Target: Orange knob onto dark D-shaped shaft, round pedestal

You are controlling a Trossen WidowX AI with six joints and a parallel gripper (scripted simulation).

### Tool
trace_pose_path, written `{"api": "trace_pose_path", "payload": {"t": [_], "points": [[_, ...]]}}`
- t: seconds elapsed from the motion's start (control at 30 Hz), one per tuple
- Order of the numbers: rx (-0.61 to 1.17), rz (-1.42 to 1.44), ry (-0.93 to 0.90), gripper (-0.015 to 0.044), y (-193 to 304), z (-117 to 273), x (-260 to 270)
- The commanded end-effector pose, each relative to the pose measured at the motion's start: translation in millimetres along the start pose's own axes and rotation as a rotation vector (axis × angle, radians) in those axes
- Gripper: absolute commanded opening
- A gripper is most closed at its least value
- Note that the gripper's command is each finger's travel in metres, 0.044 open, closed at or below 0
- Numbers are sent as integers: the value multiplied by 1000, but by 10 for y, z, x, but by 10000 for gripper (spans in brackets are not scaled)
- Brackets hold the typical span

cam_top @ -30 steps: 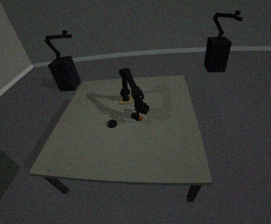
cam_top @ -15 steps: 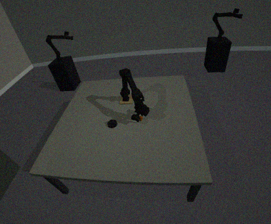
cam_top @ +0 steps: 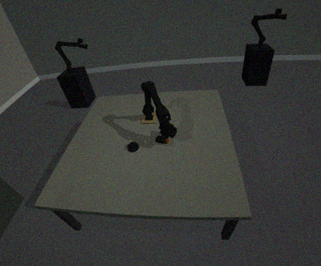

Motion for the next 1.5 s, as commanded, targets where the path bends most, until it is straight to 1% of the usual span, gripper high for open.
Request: {"api": "trace_pose_path", "payload": {"t": [0.0, 0.1, 0.3, 0.87, 1.47], "points": [[-2, 3, -4, 200, -2, -5, 3], [-2, 3, -4, 180, -2, -5, 3], [-31, 1, -8, 179, 39, 10, -5], [-325, -1, -53, 179, 458, 65, -76], [-631, -1, -102, 179, 893, -15, -147]]}}
Point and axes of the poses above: the point midway between the two fingers, 35 mm back from their tips, its own z axis back along the fingers, its own x axis across the jaws, y = z × x, the point moved 9 cm from there along z, back along the fingers, and after that the axes turned 9 degrees about -z, right-handed, at the moved point
